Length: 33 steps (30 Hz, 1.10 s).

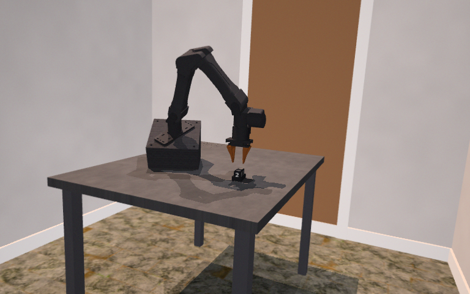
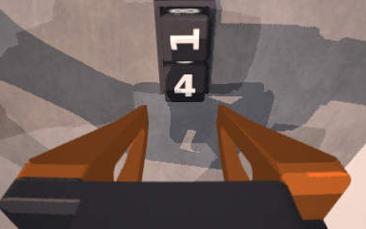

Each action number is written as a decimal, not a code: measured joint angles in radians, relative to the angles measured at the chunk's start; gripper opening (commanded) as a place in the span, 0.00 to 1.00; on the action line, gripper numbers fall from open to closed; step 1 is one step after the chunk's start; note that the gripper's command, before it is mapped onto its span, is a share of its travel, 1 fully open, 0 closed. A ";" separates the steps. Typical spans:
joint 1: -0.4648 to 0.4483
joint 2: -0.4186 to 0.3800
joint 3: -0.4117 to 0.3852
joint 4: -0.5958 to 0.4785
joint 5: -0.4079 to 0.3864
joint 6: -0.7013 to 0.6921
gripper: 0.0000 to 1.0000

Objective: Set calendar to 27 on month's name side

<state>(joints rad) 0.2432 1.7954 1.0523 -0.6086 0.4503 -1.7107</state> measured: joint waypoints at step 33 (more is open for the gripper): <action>-0.032 0.059 -0.024 0.106 -0.007 -0.040 0.45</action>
<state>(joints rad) 0.2111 1.8545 1.0286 -0.5030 0.4431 -1.7508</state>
